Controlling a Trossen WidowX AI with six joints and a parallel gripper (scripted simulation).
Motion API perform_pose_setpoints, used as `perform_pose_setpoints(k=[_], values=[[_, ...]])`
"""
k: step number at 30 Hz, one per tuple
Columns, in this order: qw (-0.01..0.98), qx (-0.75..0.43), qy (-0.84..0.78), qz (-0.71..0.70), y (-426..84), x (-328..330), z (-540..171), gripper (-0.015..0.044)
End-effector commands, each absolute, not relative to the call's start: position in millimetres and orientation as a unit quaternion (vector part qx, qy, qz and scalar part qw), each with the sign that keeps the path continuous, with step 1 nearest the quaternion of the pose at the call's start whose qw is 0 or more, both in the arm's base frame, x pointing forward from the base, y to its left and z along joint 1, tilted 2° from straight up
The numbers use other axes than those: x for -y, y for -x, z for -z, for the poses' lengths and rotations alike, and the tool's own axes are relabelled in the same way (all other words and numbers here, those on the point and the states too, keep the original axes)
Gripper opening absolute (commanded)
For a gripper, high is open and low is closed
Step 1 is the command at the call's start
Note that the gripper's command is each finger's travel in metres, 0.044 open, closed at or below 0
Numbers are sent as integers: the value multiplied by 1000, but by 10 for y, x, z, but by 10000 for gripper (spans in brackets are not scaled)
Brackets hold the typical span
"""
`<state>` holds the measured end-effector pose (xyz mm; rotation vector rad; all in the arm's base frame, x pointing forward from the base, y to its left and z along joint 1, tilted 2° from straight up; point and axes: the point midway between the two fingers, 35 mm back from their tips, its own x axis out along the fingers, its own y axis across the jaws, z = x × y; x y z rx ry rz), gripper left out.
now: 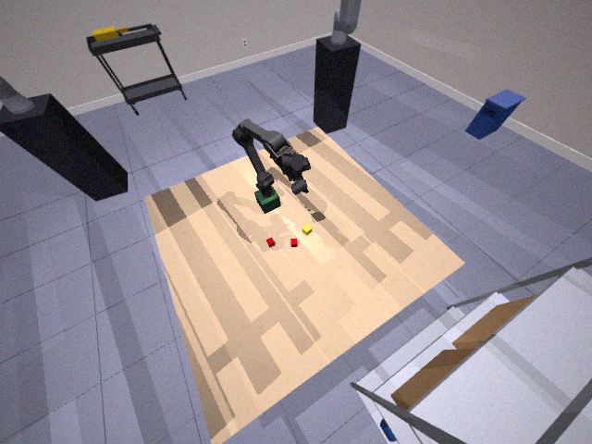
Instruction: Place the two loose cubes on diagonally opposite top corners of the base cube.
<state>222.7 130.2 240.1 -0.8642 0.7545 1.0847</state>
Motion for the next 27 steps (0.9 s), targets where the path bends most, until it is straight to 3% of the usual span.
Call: perform_pose_setpoints(k=[1,10,20,27], values=[[678,-364,434,-468,-2490,-1000,-2126,265],[594,-425,507,-458,-2829,-175,-1495,265],[482,-484,534,-499,-2724,786,-809,265],[474,-487,534,-504,-2707,852,-695,265]])
